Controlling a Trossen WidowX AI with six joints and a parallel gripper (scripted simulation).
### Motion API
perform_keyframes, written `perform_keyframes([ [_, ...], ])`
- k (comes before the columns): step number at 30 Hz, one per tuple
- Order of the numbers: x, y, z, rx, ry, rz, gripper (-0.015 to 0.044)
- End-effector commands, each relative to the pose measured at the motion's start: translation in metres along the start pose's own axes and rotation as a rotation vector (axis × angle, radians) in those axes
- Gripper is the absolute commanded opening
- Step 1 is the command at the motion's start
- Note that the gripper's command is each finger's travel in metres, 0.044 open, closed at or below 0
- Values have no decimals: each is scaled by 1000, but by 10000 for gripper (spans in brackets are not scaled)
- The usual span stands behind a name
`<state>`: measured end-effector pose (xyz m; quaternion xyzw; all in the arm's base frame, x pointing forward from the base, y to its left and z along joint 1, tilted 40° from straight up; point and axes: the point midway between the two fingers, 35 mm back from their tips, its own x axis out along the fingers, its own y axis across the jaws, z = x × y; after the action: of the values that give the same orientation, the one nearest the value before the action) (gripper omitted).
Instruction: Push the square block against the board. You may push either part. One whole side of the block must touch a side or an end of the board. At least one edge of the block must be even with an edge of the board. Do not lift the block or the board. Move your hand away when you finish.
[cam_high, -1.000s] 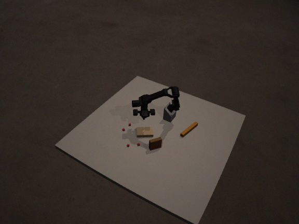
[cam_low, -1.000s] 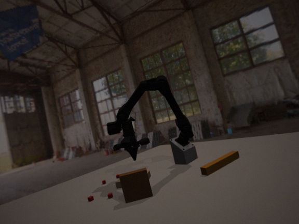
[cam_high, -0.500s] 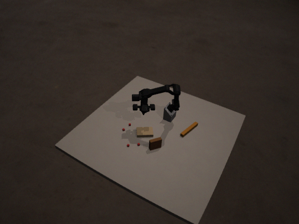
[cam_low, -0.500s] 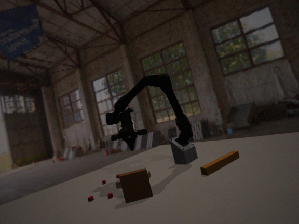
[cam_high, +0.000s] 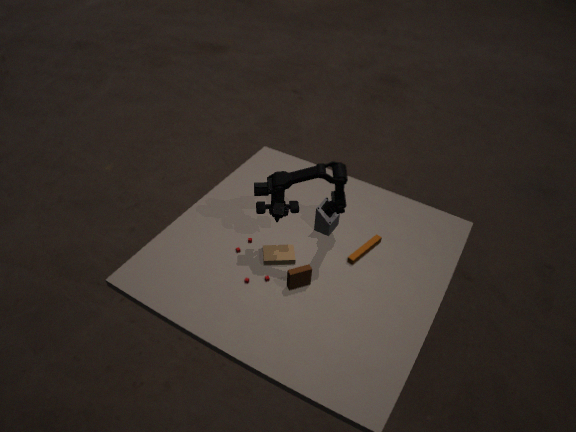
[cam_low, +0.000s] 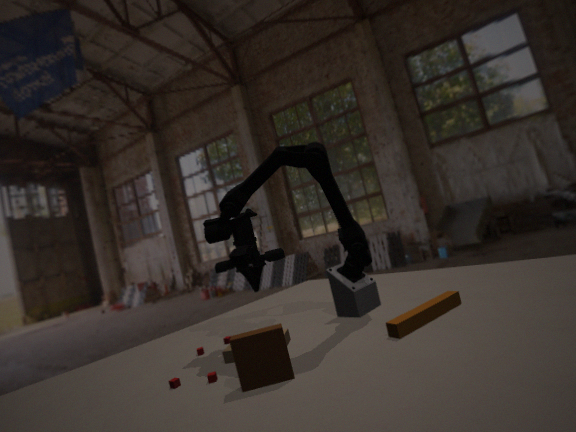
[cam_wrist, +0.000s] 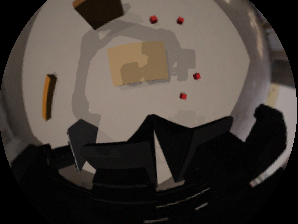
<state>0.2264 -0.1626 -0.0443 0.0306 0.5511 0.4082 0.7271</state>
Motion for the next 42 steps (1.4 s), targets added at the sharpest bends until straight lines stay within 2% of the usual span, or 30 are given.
perform_keyframes([
  [1,0,0,0,-3,4,2,0],
  [16,-2,-2,9,-11,8,-2,0],
  [25,-14,-3,149,-135,23,-37,0],
  [34,-6,74,293,-279,-7,-5,0],
  [36,-3,92,311,-301,-14,6,0],
  [42,-3,94,313,-303,-14,8,0],
])
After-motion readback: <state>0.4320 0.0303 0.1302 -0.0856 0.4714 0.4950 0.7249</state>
